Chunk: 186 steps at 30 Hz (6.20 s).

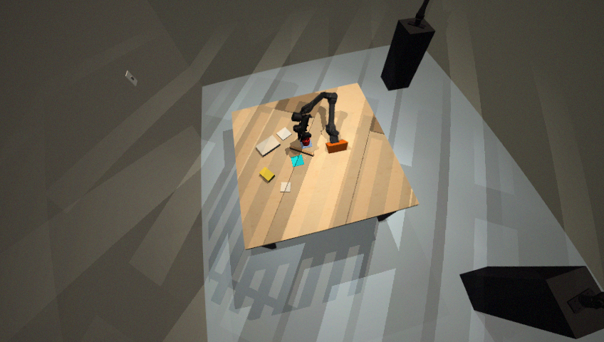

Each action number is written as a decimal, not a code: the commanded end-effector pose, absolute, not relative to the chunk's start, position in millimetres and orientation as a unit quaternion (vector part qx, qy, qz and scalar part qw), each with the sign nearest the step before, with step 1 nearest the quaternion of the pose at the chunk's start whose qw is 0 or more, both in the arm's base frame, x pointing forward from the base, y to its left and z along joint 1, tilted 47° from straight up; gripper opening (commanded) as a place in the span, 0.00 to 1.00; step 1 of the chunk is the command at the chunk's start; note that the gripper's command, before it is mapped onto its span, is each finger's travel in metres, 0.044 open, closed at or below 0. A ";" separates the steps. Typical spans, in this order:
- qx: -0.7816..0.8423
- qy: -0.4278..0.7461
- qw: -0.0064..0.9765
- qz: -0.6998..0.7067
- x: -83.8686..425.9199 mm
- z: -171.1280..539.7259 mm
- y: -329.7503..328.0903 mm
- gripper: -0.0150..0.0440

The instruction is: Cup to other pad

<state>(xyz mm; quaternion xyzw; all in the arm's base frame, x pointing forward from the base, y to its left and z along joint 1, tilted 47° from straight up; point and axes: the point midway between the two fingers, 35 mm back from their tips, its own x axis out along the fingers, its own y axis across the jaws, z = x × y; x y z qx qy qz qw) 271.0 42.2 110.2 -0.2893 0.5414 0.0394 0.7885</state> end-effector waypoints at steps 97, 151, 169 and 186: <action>-0.581 0.691 0.419 0.096 206.8 80.1 3.1 0.25; -0.582 0.691 0.417 0.096 220.6 84.0 42.4 0.25; -0.582 0.691 0.419 0.096 239.6 65.2 62.1 0.25; -0.581 0.690 0.420 0.096 257.6 47.9 80.9 0.25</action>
